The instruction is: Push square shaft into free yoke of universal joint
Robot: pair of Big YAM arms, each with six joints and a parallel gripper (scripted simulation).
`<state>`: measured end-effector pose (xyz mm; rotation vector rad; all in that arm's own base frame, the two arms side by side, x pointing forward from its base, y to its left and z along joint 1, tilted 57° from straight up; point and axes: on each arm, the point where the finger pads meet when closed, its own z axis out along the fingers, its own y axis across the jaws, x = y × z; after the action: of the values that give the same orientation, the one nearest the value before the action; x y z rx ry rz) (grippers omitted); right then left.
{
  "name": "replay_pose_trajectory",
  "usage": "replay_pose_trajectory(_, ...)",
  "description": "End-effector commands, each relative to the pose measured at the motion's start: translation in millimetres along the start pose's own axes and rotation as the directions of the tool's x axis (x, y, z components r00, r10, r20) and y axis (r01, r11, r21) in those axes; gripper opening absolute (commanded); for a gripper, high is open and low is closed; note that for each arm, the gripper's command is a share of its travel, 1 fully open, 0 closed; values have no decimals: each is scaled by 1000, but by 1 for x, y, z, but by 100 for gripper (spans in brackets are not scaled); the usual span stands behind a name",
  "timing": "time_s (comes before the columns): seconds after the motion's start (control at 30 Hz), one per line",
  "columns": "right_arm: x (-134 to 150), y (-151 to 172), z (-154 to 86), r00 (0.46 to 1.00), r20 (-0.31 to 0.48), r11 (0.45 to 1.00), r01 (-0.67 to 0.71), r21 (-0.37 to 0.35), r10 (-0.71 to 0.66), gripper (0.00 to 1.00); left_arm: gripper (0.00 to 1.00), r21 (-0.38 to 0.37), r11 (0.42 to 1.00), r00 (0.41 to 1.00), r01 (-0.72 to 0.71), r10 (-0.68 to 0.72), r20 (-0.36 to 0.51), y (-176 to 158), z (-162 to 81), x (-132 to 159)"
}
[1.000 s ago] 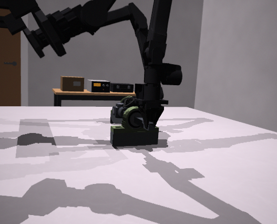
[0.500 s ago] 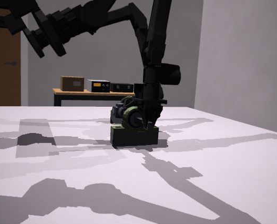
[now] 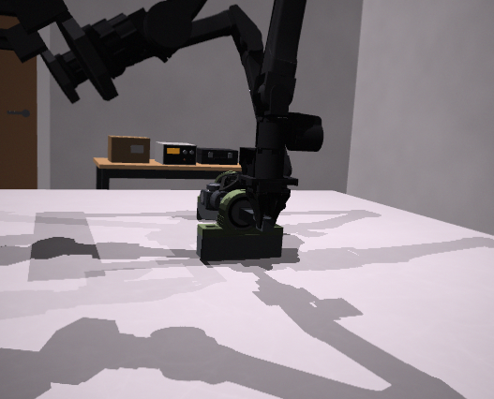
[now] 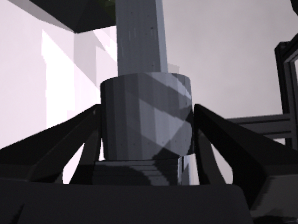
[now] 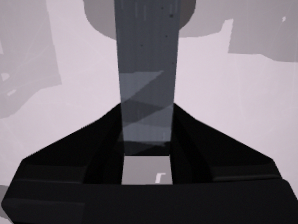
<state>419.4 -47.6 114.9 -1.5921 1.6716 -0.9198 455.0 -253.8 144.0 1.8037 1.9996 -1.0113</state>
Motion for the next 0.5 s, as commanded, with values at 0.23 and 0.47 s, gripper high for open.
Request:
replay_pose_trajectory(0.23, 6, -8, -8, 1000, -6, 1000, 6, -2, -6, 47, 93, -36, 999, 999, -32, 33, 12, 1, -18, -6)
replay_pose_trajectory(0.47, 6, -2, -20, 1000, -5, 1000, 7, -22, -7, 47, 93, -40, 998, 999, -47, 47, 11, -5, -25, -15)
